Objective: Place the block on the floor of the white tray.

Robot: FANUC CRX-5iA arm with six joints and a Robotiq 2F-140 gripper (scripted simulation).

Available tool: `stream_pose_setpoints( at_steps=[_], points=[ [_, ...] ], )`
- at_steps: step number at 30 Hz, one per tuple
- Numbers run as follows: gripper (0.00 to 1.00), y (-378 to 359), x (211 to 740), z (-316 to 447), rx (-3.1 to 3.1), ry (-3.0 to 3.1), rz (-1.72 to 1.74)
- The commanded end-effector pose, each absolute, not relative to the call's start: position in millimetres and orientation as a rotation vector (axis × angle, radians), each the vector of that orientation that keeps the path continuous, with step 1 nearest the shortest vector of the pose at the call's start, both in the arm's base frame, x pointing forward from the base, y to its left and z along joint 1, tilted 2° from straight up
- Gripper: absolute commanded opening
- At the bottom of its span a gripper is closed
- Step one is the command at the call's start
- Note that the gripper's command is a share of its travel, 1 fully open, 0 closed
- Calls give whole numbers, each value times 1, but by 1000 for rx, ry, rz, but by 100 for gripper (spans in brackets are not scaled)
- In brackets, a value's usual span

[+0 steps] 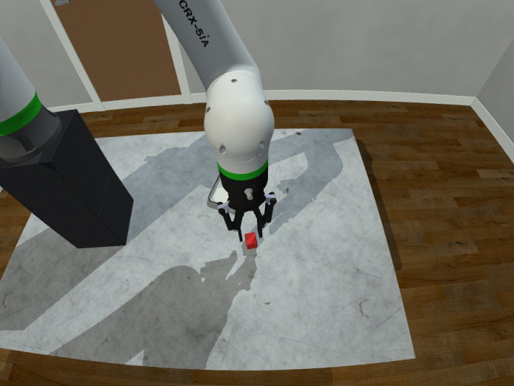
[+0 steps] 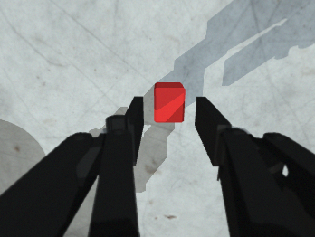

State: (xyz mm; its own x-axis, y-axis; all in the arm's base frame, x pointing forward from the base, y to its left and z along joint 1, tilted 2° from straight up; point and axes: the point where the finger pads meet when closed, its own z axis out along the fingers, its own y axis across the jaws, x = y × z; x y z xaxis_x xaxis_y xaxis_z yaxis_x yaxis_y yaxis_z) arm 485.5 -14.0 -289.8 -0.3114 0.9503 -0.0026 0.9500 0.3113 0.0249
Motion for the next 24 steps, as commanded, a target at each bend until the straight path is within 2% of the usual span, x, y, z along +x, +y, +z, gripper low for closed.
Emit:
stream_pose_setpoints(
  at_steps=[1,24],
  points=[
    [38,-14,486,-292,1833,2529,31],
    [38,-14,486,-300,1833,2529,31]
  ],
)
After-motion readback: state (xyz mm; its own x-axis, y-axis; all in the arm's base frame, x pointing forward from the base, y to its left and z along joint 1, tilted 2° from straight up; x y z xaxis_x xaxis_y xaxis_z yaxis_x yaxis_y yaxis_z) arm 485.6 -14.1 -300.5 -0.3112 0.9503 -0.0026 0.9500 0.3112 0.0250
